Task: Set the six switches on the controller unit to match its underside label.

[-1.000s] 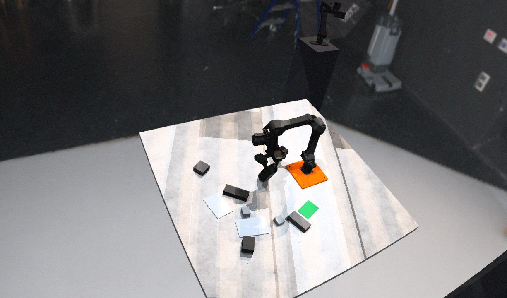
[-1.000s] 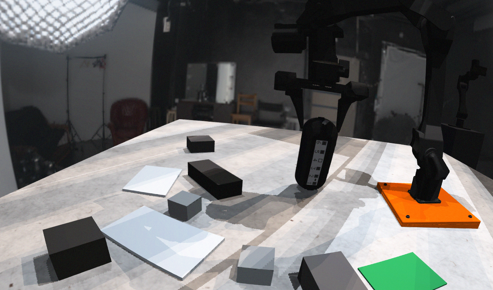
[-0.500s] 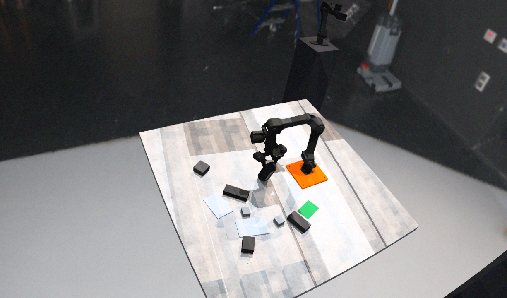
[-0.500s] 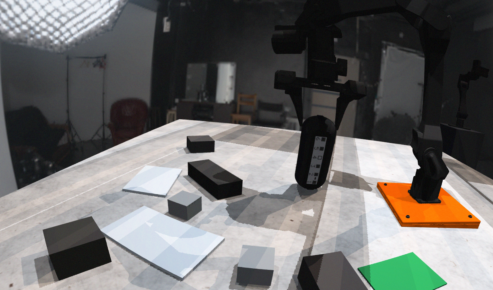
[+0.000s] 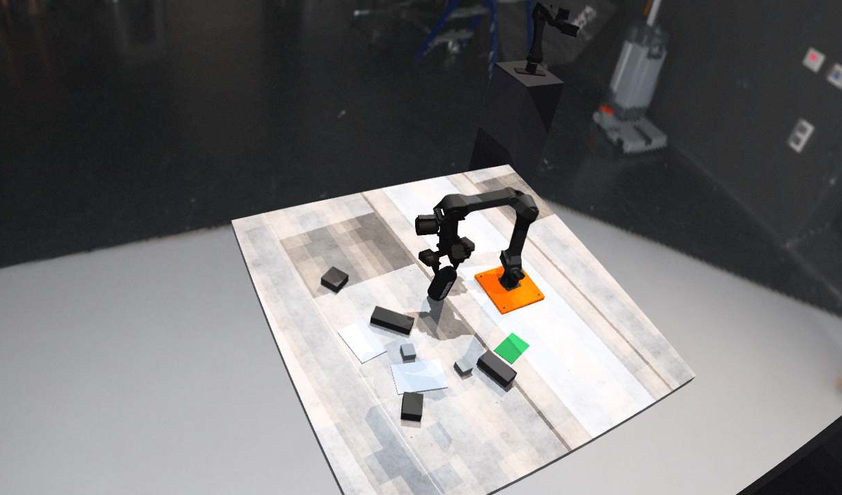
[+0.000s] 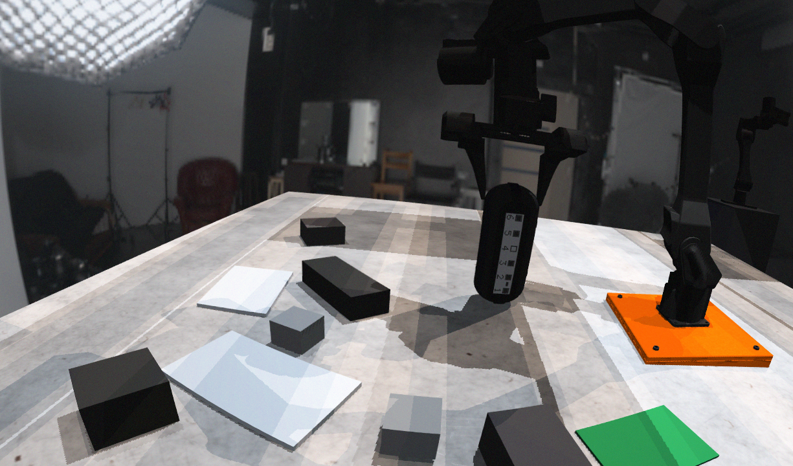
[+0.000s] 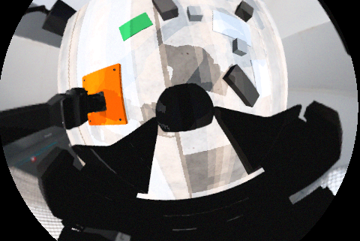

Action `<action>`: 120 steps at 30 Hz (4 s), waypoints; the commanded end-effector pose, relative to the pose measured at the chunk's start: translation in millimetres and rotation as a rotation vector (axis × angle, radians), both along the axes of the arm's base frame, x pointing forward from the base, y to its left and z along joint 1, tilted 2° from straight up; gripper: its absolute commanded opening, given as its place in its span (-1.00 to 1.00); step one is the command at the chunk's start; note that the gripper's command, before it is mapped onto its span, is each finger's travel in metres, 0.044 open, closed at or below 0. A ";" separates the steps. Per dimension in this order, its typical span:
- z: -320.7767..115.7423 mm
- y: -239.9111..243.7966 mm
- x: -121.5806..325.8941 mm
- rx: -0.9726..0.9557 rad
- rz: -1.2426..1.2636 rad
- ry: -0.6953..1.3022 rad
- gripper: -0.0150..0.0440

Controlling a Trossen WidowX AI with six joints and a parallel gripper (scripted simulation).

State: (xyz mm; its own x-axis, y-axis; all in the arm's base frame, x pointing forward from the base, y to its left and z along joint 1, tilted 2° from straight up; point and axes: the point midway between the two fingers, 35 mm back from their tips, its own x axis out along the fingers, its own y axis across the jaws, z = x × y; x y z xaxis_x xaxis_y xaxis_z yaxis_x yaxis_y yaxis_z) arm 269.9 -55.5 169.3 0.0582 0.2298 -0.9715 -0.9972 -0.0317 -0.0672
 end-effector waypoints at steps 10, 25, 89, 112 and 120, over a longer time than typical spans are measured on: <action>-1.8 -13.9 1.3 -0.047 0.001 0.000 0.65; -2.3 -25.2 1.7 -0.084 -0.001 -0.001 0.65; -12.3 -71.7 4.0 -0.237 -0.011 -0.007 0.65; -19.6 -88.5 5.1 -0.240 -0.011 -0.007 0.65; -22.7 -94.1 5.5 -0.240 -0.011 -0.007 0.65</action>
State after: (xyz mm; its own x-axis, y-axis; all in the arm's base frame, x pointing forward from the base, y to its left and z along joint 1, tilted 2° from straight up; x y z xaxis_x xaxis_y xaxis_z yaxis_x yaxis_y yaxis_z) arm 274.6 -150.0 153.2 0.0844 -0.0208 -0.9962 -0.9962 -0.0245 -0.0839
